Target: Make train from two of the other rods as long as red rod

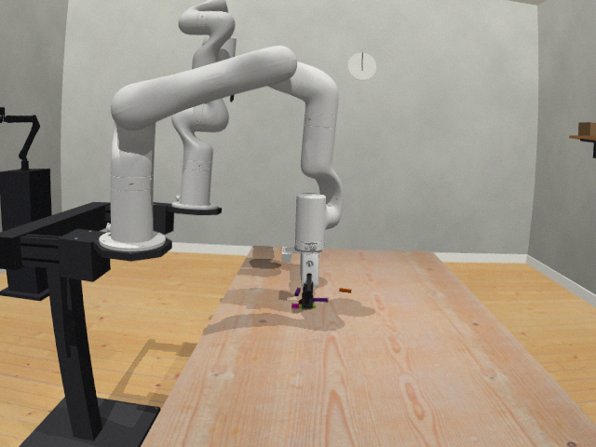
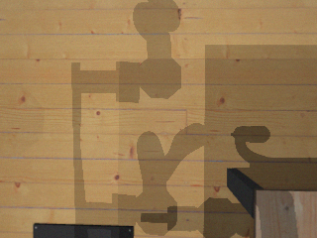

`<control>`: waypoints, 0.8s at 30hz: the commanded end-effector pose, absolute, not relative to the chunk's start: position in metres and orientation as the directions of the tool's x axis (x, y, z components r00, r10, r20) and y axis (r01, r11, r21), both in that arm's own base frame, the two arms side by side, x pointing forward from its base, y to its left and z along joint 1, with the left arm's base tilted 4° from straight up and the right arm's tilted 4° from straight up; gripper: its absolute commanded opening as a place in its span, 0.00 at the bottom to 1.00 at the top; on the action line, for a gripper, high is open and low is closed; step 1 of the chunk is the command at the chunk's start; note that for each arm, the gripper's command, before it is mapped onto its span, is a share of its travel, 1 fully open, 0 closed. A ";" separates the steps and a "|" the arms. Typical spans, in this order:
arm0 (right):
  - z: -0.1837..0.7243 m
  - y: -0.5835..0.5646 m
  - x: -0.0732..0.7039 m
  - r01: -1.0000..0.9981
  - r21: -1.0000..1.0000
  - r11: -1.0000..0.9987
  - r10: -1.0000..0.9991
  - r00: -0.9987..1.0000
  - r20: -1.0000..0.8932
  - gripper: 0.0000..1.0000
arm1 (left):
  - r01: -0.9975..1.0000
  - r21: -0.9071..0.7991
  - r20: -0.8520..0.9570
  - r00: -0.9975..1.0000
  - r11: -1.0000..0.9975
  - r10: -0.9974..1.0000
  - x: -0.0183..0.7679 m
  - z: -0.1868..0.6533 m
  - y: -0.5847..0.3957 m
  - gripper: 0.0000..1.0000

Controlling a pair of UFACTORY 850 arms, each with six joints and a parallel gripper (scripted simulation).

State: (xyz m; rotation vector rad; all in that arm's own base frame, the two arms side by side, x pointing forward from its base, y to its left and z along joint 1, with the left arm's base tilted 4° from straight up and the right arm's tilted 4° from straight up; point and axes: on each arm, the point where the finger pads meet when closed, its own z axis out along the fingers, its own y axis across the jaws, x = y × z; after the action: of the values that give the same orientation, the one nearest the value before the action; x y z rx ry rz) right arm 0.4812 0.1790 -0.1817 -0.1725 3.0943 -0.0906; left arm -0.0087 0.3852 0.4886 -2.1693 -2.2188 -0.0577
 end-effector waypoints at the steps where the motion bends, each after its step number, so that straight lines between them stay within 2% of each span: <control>1: -0.181 0.179 0.482 -0.110 -0.060 0.992 -0.112 -0.993 -0.039 0.26 | 1.000 0.000 0.055 -0.023 0.023 0.998 -0.009 0.489 0.385 1.00; 24: -0.152 0.181 0.481 -0.110 -0.060 0.992 -0.112 -0.993 -0.039 0.26 | 1.000 0.000 0.055 -0.023 0.023 0.998 -0.009 0.489 0.385 1.00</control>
State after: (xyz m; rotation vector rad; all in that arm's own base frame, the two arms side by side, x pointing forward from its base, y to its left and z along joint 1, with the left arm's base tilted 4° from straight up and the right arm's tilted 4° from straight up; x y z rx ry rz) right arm 0.4804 0.1799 -0.1664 -0.1724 3.0909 -0.0856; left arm -0.0087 0.3852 0.4886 -2.1693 -2.2188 -0.0577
